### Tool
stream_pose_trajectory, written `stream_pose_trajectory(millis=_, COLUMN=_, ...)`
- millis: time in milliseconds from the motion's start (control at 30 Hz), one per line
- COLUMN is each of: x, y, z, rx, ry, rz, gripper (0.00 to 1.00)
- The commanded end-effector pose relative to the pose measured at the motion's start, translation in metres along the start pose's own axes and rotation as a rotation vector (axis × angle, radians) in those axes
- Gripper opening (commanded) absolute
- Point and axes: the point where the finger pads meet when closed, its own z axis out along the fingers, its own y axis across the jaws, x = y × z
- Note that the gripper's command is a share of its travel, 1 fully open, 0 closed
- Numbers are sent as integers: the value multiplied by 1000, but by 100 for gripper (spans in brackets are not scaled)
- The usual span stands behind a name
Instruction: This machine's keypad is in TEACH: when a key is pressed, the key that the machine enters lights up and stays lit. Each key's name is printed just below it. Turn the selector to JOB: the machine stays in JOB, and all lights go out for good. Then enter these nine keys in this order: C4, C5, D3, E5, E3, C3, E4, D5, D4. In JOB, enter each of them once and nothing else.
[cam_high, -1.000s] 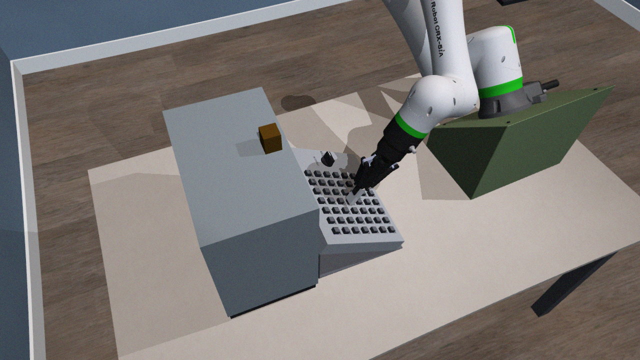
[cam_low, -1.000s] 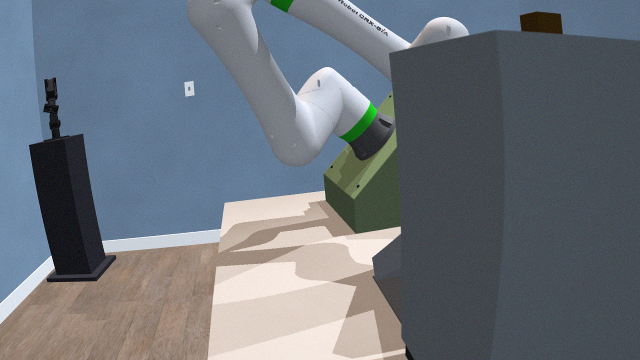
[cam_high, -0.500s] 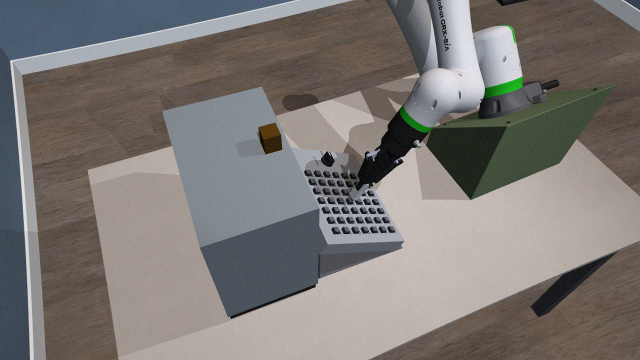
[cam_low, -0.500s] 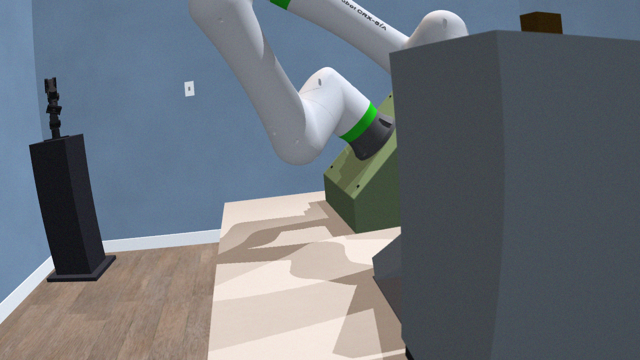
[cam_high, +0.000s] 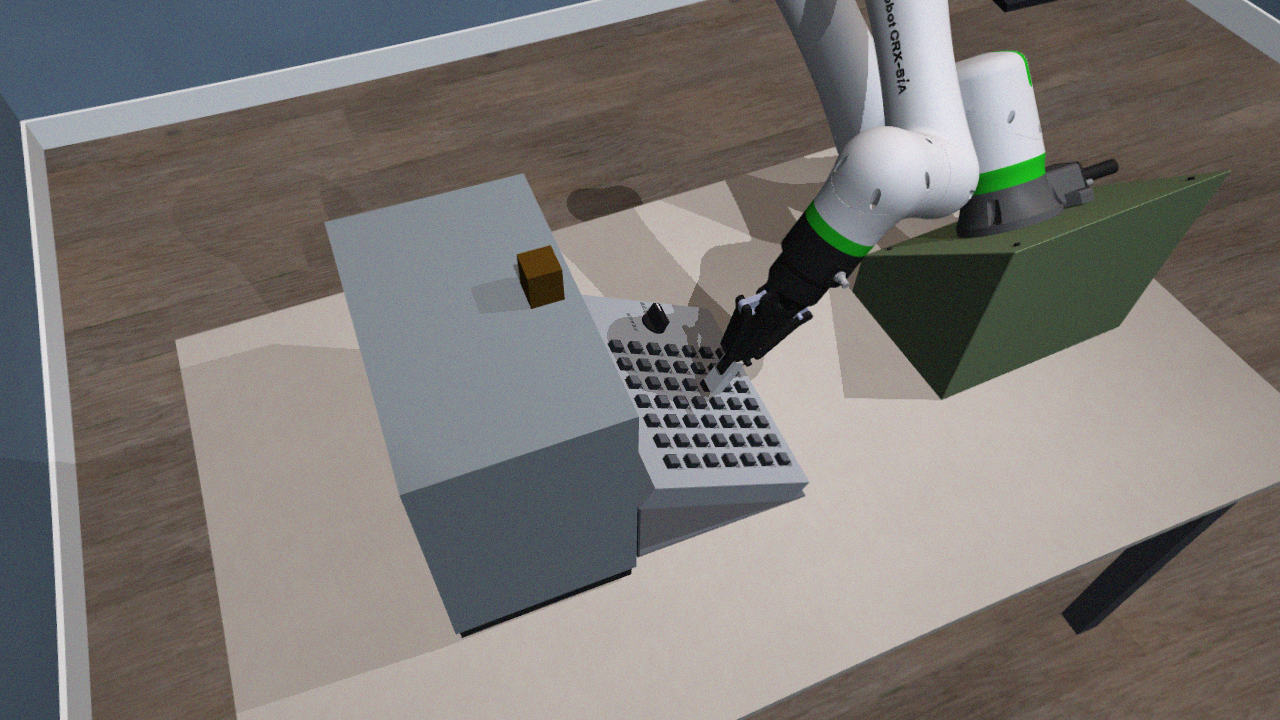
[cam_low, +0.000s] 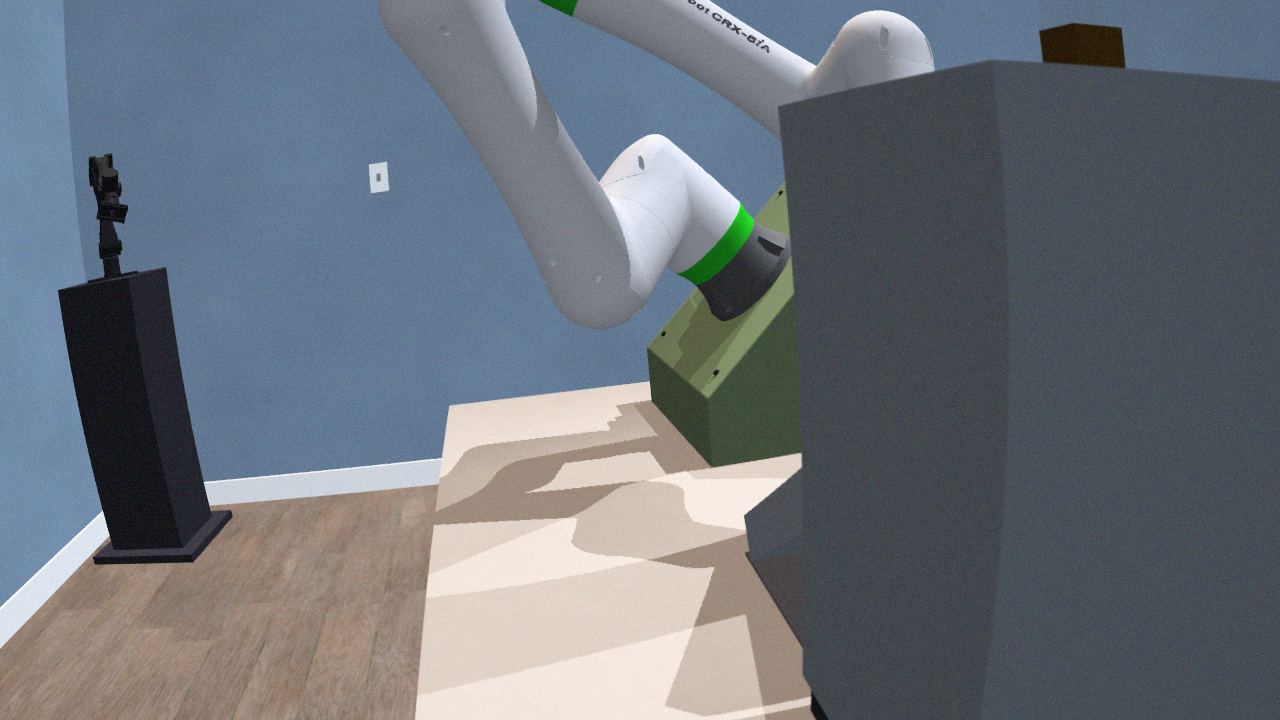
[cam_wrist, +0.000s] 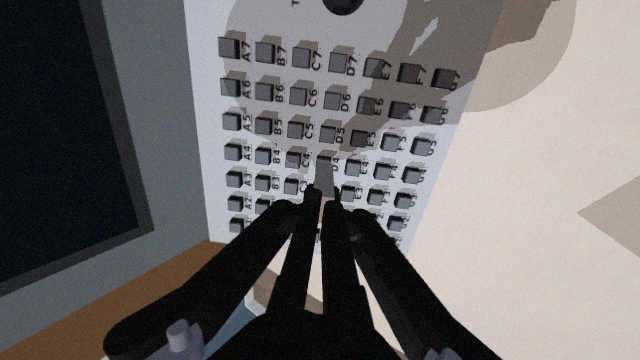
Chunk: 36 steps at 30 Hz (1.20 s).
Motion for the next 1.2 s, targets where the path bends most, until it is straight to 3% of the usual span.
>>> stream_pose_trajectory(millis=0, x=0, y=0, z=-1, rx=1, ry=-1, rz=0, gripper=0)
stream_pose_trajectory(millis=200, x=4, y=8, z=-1, rx=1, ry=-1, rz=0, gripper=0)
stream_pose_trajectory(millis=500, x=33, y=66, z=-1, rx=1, ry=-1, rz=0, gripper=0)
stream_pose_trajectory(millis=1167, x=34, y=68, z=17, rx=1, ry=-1, rz=0, gripper=0)
